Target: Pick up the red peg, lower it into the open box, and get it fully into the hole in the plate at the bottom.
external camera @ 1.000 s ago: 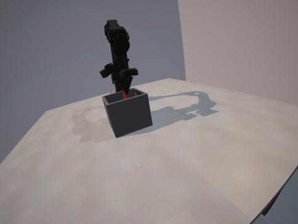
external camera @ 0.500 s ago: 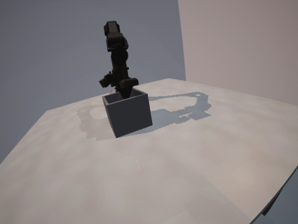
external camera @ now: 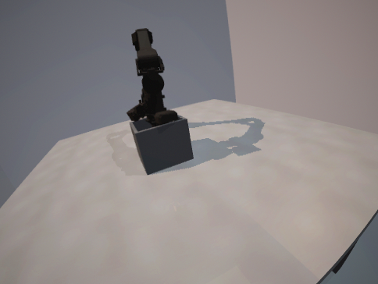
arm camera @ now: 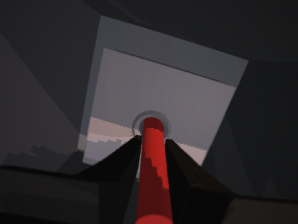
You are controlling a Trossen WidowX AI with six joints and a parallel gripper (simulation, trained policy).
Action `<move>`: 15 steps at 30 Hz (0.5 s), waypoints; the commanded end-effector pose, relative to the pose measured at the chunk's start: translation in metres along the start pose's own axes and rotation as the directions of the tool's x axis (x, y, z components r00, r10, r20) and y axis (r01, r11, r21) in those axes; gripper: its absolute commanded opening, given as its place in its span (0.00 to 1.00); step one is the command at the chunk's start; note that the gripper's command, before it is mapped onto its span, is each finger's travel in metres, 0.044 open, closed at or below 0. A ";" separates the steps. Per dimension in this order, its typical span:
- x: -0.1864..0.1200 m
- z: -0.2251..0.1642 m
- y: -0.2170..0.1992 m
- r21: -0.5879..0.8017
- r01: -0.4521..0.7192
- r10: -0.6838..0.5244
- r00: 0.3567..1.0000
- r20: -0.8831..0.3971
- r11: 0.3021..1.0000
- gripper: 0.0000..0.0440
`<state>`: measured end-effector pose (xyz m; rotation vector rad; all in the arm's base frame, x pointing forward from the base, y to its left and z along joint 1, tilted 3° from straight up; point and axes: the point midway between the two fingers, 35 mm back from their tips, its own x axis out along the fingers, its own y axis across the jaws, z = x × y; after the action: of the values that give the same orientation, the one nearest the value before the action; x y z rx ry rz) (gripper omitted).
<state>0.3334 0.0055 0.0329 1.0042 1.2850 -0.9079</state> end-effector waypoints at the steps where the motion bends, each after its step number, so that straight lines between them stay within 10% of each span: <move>1: 0.006 -0.001 -0.001 -0.014 0.020 -0.020 1.000 -0.009 1.000 0.25; 15: -0.012 0.004 0.008 0.024 0.021 -0.018 0.990 -0.138 0.999 0.39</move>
<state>0.3397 0.0053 0.0425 1.0683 1.3786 -0.8917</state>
